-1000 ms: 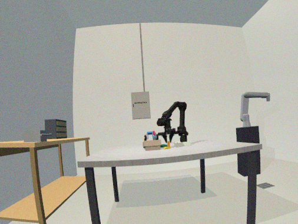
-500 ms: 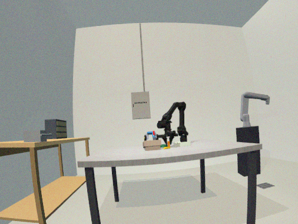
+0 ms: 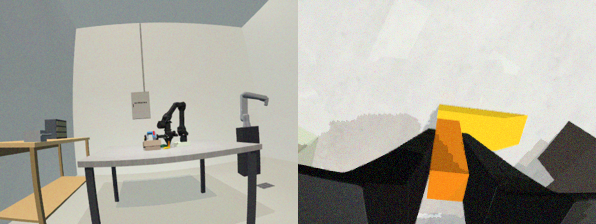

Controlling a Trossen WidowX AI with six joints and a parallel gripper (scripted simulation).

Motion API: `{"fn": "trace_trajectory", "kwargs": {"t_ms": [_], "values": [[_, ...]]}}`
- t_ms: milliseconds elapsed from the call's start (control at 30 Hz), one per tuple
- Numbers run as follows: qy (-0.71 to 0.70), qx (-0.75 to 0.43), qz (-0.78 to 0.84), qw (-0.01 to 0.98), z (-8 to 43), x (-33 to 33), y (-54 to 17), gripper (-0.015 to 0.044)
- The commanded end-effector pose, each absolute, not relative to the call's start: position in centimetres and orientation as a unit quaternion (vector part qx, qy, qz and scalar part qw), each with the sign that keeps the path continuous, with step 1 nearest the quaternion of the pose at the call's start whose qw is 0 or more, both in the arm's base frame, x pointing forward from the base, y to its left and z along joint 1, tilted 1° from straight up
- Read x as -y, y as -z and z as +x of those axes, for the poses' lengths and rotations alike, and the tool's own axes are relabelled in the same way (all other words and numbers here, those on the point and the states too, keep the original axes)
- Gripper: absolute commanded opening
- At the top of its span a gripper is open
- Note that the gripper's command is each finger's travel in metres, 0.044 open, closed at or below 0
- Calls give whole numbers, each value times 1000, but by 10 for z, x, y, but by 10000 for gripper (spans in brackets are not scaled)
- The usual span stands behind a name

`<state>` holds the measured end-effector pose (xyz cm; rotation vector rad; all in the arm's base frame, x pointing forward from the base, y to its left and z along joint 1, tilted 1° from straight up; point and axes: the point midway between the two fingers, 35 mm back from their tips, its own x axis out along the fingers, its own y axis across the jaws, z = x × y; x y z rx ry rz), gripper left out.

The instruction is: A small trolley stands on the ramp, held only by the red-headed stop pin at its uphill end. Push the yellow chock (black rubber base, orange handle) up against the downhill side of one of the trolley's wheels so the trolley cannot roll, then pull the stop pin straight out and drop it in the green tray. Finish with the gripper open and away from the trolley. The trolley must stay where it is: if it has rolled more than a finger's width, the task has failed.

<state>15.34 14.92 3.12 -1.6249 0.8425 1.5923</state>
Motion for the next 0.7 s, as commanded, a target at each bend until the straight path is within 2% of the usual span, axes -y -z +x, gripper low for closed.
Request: {"fn": "trace_trajectory", "kwargs": {"t_ms": [0,667], "values": [[-615,-325,-628,349,153,-149,-37,0],[-615,-325,-629,347,150,-148,-112,0]]}}
